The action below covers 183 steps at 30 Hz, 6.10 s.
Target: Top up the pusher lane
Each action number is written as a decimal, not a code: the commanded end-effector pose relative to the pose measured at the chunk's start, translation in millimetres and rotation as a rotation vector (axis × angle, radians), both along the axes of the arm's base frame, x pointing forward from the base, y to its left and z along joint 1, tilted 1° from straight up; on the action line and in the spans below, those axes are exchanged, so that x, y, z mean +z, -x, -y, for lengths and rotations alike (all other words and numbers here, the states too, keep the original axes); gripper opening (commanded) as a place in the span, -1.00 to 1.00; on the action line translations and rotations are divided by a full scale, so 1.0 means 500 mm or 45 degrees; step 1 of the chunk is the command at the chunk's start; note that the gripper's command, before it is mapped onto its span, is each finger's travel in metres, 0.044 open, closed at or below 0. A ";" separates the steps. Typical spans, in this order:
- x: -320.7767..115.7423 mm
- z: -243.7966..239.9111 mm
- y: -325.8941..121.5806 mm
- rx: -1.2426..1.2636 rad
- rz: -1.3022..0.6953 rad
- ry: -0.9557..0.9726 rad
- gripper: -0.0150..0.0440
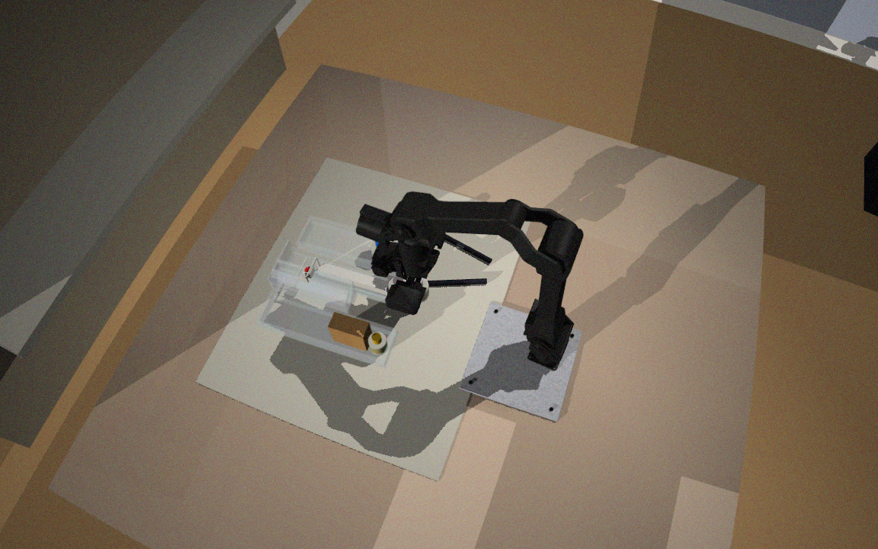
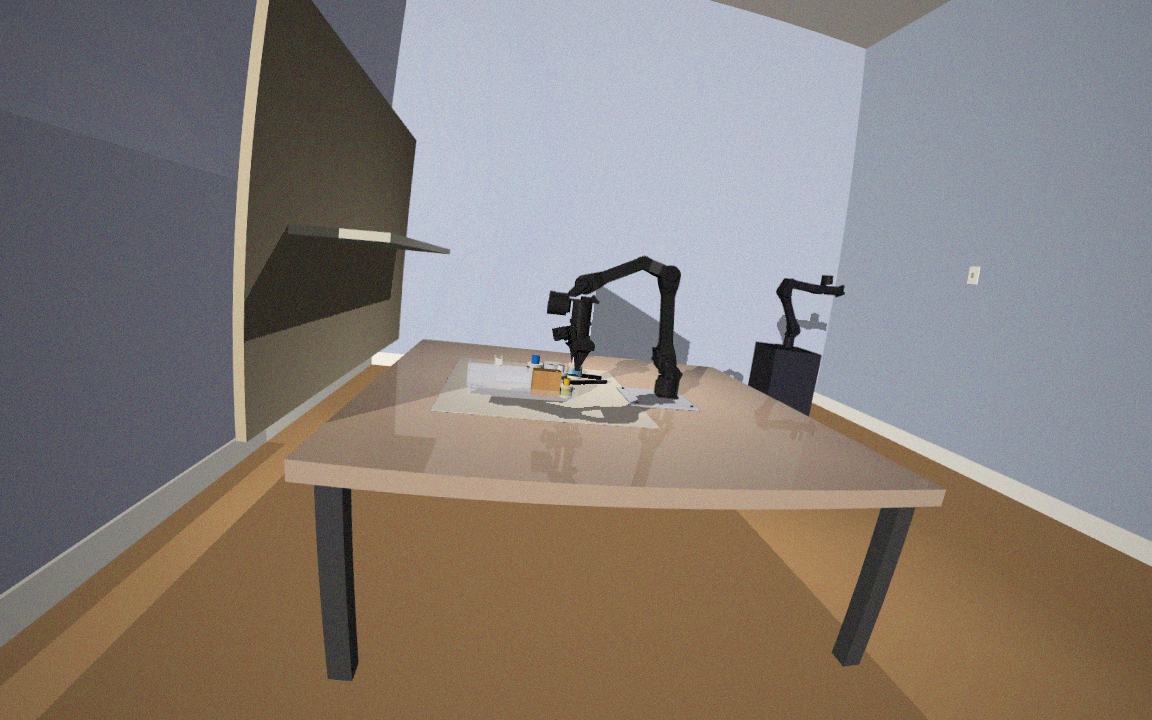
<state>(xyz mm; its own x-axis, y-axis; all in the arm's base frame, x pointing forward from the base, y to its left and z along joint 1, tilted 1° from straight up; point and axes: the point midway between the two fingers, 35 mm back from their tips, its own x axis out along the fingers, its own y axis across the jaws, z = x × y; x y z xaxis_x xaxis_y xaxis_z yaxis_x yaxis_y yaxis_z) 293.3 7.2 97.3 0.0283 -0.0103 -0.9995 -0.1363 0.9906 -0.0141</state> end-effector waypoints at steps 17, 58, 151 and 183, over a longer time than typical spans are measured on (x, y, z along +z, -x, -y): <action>-0.002 -0.004 -0.025 0.003 0.008 -0.005 -0.49; -0.003 -0.009 -0.062 0.003 0.010 -0.006 -0.49; -0.015 -0.016 -0.105 0.003 0.013 -0.006 -0.49; -0.035 -0.016 -0.105 0.003 0.013 -0.006 -0.49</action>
